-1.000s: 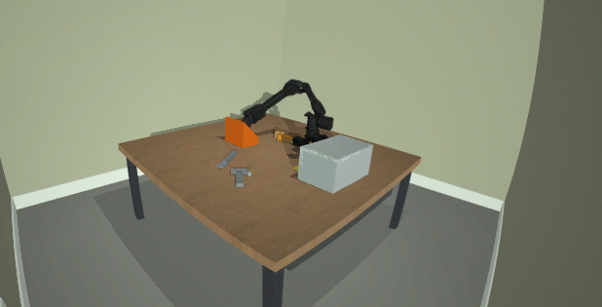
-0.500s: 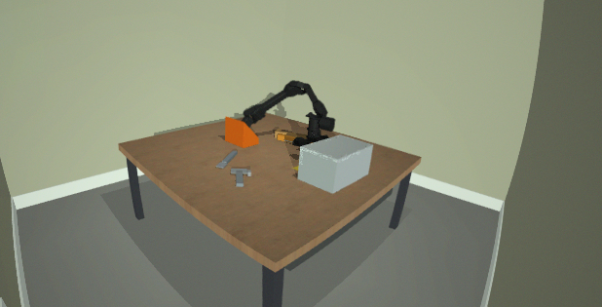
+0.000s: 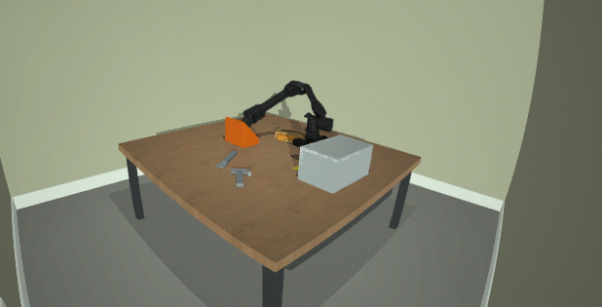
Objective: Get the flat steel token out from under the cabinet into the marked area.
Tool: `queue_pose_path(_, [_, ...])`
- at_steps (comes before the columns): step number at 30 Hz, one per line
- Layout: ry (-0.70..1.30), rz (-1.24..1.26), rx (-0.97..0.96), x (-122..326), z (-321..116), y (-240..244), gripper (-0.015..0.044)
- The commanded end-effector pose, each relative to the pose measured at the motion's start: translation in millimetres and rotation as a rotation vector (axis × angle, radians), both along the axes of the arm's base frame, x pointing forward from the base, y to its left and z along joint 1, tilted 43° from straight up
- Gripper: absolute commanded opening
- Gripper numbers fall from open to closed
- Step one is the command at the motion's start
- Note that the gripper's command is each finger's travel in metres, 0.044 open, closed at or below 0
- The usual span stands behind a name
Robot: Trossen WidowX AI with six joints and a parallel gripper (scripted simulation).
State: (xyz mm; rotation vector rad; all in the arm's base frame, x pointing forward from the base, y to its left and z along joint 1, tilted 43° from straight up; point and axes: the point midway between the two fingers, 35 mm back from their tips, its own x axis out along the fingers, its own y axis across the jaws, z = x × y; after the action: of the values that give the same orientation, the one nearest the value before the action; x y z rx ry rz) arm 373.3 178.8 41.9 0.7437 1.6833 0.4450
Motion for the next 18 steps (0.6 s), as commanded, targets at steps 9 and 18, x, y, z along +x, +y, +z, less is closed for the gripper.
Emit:
queue_pose_path(9, [0.003, 0.000, -0.010, -3.4, -9.4, -9.2, 0.0000])
queue_pose_path(18, [0.003, 0.000, -0.010, -9.5, -7.2, -7.9, 0.0000])
